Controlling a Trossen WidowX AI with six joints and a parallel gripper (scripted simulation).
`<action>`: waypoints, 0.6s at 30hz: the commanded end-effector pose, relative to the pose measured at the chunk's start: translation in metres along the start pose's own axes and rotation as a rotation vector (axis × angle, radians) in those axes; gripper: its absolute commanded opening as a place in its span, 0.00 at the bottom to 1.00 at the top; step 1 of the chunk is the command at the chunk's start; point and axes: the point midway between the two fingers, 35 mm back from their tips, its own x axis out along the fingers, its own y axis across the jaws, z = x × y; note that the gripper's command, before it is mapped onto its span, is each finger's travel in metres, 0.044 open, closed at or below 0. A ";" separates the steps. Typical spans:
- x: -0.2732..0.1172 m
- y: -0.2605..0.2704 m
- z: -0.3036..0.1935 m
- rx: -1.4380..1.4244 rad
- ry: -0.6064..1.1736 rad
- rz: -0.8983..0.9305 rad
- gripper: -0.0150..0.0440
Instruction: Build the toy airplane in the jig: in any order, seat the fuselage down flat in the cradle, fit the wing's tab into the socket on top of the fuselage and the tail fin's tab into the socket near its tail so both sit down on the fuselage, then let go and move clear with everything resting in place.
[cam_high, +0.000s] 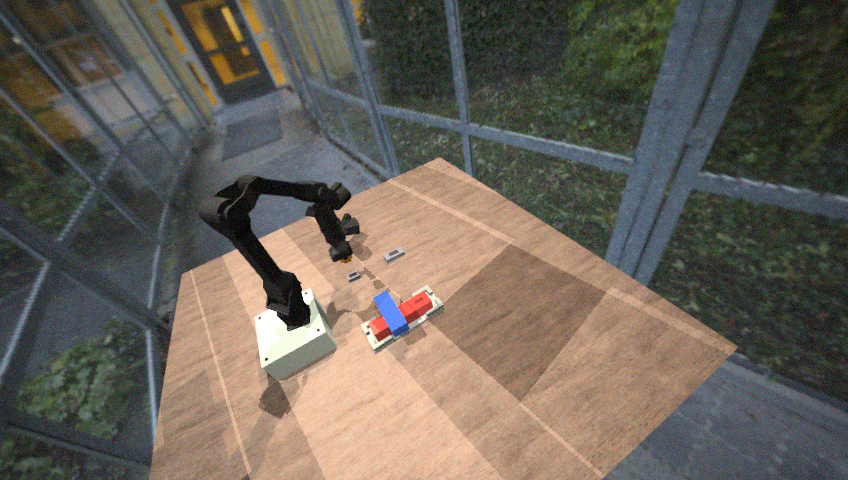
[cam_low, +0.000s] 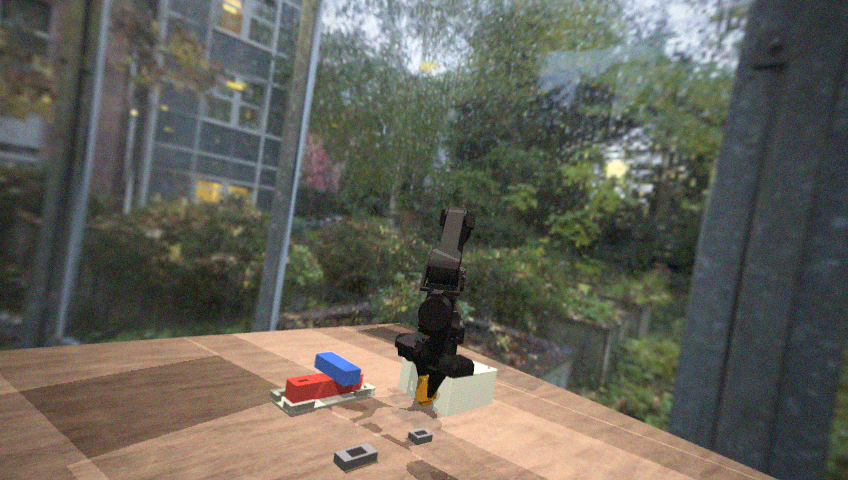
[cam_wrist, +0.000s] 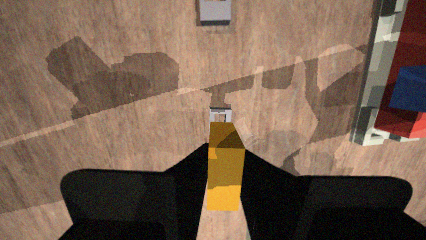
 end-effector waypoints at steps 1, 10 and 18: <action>-0.013 0.002 0.002 0.005 -0.011 0.012 0.25; -0.042 -0.001 -0.002 0.004 -0.012 0.012 0.25; -0.059 -0.005 -0.005 0.004 -0.013 0.012 0.25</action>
